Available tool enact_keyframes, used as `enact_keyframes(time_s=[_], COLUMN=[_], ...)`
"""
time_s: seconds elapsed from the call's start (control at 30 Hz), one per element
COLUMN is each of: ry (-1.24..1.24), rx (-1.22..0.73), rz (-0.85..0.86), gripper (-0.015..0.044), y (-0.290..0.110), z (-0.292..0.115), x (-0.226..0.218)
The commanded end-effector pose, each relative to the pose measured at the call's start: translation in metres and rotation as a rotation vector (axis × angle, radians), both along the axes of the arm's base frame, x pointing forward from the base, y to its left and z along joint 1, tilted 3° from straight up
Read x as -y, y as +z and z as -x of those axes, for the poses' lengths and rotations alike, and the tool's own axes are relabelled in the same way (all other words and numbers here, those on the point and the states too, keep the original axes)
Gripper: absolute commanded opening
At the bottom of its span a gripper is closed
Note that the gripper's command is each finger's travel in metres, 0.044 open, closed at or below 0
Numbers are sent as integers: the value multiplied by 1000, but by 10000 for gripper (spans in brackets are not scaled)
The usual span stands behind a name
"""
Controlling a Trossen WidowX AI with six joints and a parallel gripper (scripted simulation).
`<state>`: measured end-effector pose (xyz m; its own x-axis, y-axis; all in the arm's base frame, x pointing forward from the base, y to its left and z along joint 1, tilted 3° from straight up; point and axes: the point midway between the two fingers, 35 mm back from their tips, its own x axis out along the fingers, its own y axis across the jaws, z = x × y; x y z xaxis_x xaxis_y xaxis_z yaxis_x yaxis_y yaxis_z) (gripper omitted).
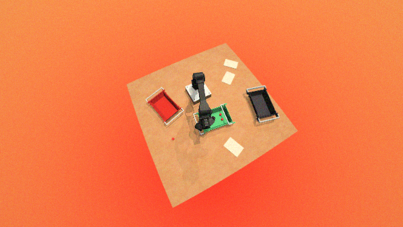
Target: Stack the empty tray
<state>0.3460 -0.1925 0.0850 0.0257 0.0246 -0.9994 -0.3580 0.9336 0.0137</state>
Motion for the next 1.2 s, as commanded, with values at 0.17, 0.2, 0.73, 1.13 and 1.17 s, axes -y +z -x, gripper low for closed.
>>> enact_keyframes(time_s=[0.17, 0.2, 0.73, 1.13, 1.17], ry=[-716, -716, -716, -716, -716], rx=[-26, -26, -26, -26, -26], rz=[-19, -19, -19, -19, -19], gripper=[88, 88, 88, 88, 88], y=[-17, -17, -37, -77, -77], z=[39, 39, 38, 39, 39], x=[46, 46, 46, 44, 44])
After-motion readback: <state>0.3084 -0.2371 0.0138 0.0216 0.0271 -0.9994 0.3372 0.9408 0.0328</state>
